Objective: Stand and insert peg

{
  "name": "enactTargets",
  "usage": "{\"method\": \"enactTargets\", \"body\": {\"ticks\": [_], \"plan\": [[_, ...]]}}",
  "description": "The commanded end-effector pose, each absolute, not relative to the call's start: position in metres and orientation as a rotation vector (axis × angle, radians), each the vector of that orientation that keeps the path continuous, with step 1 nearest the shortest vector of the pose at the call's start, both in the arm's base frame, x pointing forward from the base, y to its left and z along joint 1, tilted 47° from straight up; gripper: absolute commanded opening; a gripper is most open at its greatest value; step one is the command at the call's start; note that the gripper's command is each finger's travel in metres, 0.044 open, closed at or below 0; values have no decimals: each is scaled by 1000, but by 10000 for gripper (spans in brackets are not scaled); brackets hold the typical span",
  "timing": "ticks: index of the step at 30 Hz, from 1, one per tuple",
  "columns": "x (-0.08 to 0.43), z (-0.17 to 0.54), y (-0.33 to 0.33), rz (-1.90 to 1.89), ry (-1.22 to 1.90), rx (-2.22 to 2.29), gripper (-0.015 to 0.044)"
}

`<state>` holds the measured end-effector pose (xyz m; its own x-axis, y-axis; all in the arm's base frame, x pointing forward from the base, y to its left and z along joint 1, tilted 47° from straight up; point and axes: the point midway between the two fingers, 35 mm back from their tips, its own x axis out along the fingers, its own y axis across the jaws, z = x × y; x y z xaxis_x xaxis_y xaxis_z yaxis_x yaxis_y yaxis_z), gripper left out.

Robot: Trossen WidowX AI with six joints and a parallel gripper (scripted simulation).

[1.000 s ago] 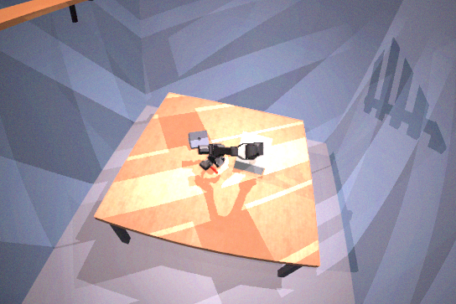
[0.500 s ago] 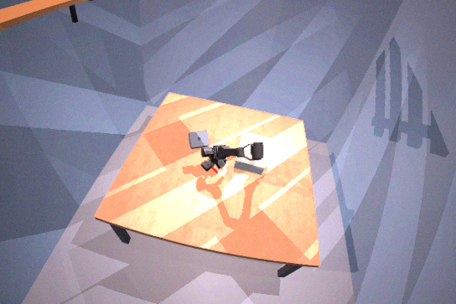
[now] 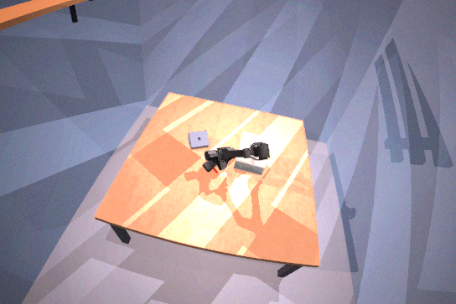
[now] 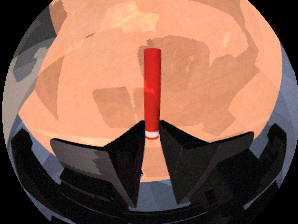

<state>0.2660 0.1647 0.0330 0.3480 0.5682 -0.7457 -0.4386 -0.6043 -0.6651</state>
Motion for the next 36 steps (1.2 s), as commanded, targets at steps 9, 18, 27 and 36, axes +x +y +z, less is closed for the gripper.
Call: {"method": "enactTargets", "body": {"ticks": [9, 18, 27, 36], "plan": [[258, 36, 163, 1329, -57, -1779, 49], [253, 40, 162, 1258, -14, -1829, 49], [249, 44, 162, 1186, 30, -1876, 49], [244, 47, 162, 1112, 73, -1921, 49]]}}
